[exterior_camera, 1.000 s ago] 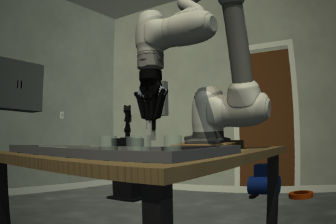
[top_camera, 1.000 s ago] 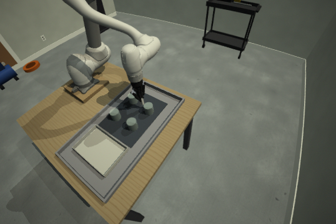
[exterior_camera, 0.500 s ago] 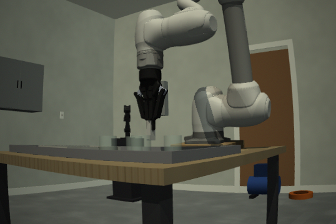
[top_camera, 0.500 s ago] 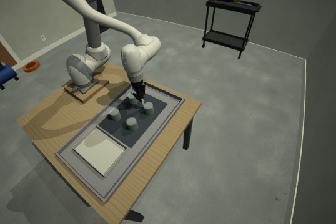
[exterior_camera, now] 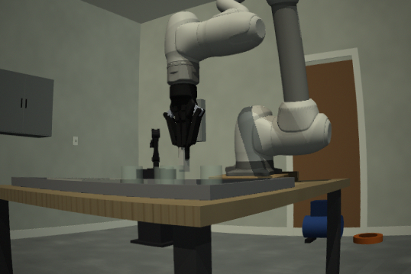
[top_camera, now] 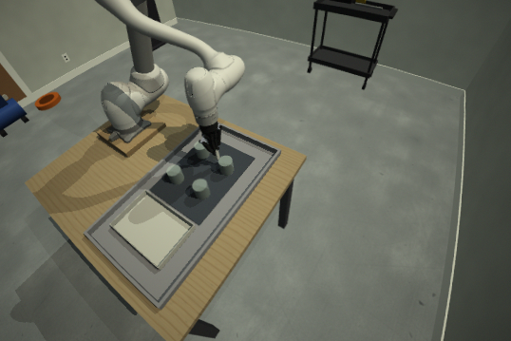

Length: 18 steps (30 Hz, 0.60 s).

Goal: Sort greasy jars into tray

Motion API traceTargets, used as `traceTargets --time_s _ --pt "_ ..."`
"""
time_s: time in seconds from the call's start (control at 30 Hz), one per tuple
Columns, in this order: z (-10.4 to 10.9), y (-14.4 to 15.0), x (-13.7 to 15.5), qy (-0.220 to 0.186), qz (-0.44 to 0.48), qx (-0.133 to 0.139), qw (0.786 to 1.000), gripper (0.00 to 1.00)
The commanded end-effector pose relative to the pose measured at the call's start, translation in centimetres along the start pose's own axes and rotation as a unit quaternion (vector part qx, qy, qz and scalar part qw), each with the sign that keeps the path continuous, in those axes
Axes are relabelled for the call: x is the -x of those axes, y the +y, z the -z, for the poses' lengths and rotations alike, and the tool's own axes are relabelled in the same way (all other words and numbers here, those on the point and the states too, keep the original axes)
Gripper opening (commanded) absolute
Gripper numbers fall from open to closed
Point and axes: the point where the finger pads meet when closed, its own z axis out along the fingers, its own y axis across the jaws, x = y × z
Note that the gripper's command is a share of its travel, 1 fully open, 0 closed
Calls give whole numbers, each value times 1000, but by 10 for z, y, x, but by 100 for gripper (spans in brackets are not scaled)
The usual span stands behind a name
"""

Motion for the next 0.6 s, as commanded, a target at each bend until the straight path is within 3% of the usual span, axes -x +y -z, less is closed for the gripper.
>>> traceTargets --time_s 0.0,0.57 --pt "0 0 0 0 0 0 1000 0" --pt "0 0 2 0 0 0 1000 0"
